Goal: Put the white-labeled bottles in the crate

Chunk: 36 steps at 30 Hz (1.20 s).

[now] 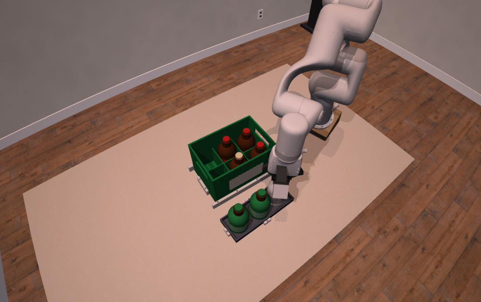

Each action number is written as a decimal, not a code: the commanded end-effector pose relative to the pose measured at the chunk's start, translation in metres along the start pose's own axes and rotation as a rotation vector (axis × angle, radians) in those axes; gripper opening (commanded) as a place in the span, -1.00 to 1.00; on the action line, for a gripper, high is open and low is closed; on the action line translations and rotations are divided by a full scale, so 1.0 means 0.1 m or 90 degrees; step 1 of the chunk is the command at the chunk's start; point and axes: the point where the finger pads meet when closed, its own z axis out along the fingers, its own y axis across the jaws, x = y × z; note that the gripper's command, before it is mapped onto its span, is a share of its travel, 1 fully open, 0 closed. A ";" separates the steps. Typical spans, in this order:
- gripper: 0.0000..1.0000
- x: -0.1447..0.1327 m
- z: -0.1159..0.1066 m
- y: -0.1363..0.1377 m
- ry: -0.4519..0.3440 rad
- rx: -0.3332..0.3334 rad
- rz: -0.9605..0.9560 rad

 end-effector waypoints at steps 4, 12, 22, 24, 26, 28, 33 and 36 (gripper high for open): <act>-1.00 0.01 -0.01 0.00 0.002 -0.001 0.000; -1.00 0.01 -0.02 0.00 0.002 -0.001 0.000; -1.00 0.01 -0.06 0.00 0.002 -0.001 0.000; -1.00 0.01 -0.08 0.00 0.002 -0.001 0.000; -1.00 0.01 -0.10 0.00 0.002 -0.001 0.000; -1.00 0.01 -0.12 0.00 0.002 -0.001 0.000; -1.00 0.01 -0.15 0.00 0.002 -0.001 0.000; -1.00 0.01 -0.19 0.00 0.002 -0.001 0.000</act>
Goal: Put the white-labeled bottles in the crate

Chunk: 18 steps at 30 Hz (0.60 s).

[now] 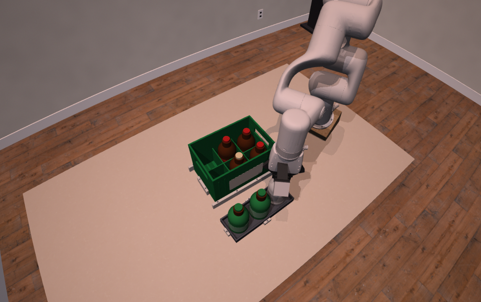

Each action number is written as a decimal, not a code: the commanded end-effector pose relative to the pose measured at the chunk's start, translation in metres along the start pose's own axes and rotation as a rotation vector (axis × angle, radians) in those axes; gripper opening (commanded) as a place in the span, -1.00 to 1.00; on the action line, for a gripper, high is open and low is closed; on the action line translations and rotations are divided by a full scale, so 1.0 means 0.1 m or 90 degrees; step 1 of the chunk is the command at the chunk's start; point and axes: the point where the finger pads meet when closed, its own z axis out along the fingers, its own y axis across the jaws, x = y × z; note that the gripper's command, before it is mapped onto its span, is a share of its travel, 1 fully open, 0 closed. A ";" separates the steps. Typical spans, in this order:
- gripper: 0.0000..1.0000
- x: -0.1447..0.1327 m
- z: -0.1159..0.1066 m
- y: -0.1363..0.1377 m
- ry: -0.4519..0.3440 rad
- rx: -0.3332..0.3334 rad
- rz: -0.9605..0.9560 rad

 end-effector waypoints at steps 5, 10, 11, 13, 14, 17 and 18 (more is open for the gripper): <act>-1.00 0.01 -0.11 0.00 0.003 -0.001 0.000; -1.00 0.01 -0.17 0.00 0.003 -0.001 0.000; -1.00 0.01 -0.18 0.00 0.003 -0.001 0.000; -1.00 0.01 -0.18 0.00 0.003 -0.001 0.000; -1.00 0.01 -0.19 0.00 0.003 -0.001 0.000; -1.00 0.01 -0.21 0.00 0.003 -0.001 0.000; -1.00 0.01 -0.22 0.00 0.003 -0.001 0.000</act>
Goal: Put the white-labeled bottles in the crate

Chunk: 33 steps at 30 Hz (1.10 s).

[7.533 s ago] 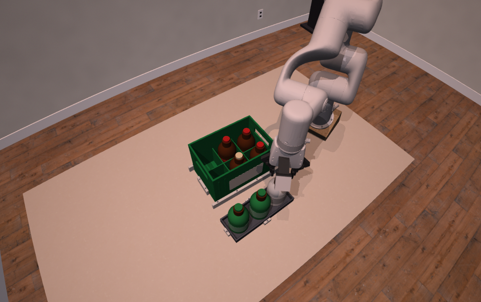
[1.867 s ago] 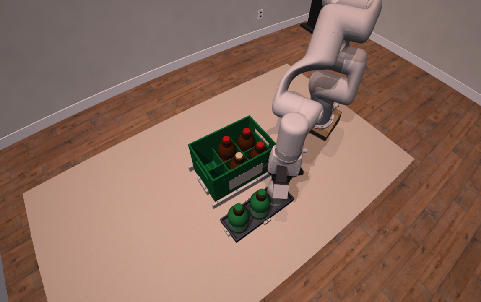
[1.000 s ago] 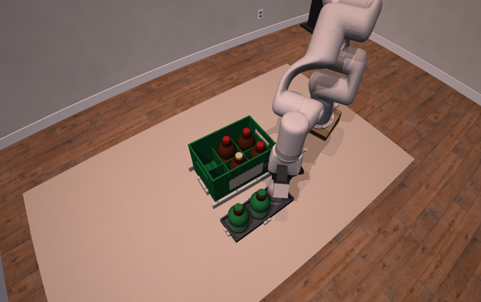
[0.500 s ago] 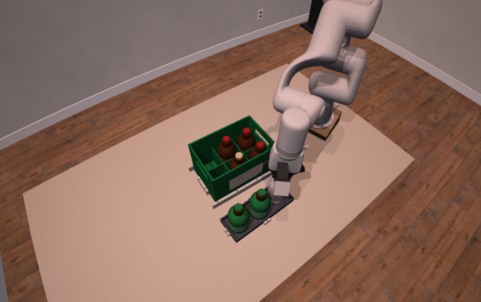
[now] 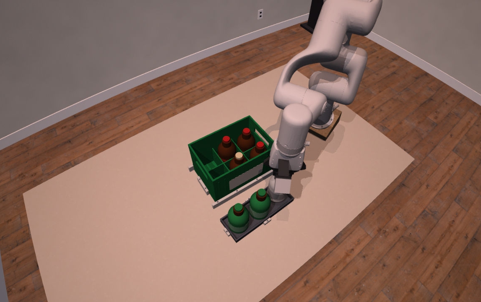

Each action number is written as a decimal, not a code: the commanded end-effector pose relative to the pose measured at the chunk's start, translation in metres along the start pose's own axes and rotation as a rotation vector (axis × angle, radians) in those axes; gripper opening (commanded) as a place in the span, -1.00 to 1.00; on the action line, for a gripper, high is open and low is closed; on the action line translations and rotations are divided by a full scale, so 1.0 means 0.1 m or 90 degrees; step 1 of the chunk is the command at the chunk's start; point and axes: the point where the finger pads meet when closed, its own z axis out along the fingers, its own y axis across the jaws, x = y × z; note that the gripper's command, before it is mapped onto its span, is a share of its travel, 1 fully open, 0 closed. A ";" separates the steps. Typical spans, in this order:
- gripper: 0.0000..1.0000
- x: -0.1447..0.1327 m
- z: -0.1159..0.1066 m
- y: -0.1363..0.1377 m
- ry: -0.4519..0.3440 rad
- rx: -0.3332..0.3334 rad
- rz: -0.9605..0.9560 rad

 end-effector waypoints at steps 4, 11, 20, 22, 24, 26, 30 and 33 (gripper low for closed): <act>-1.00 0.01 -0.06 0.00 0.003 -0.001 0.000; -1.00 0.01 -0.08 0.00 0.003 -0.001 0.000; -1.00 0.01 -0.09 0.00 0.003 -0.001 0.000; -1.00 0.01 -0.09 0.00 0.003 -0.001 0.000; -1.00 0.01 -0.09 0.00 0.003 -0.001 0.000; -1.00 0.01 -0.09 0.00 0.003 -0.001 0.000; -1.00 0.01 -0.09 0.00 0.003 -0.001 0.000; -1.00 0.01 -0.09 0.00 0.003 -0.001 0.000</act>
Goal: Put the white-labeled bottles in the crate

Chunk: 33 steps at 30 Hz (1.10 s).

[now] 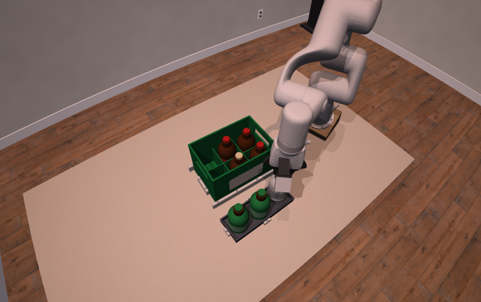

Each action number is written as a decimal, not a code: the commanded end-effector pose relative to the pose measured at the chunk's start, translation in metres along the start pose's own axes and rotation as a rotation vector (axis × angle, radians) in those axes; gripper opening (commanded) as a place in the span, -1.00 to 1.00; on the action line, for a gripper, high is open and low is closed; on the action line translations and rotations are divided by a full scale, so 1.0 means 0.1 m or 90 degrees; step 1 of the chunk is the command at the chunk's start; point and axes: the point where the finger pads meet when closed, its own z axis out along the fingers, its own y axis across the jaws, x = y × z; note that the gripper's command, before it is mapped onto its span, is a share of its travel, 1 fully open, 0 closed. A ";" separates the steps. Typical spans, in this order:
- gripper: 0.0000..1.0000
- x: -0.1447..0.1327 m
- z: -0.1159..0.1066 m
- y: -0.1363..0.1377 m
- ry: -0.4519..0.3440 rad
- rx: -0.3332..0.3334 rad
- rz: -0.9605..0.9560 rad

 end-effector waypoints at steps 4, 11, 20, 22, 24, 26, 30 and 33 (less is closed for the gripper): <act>-1.00 0.01 -0.02 0.01 0.003 -0.001 0.000; -1.00 0.01 -0.05 0.01 0.003 -0.001 0.000; -1.00 0.01 -0.11 0.01 0.003 -0.001 0.000; -1.00 0.01 -0.14 0.01 0.003 -0.001 0.000; -1.00 0.01 -0.16 0.01 0.003 -0.001 0.000; -1.00 0.01 -0.18 0.01 0.003 -0.001 0.000; -1.00 0.01 -0.21 0.01 0.003 -0.001 0.000; -1.00 0.01 -0.25 0.01 0.003 -0.001 0.000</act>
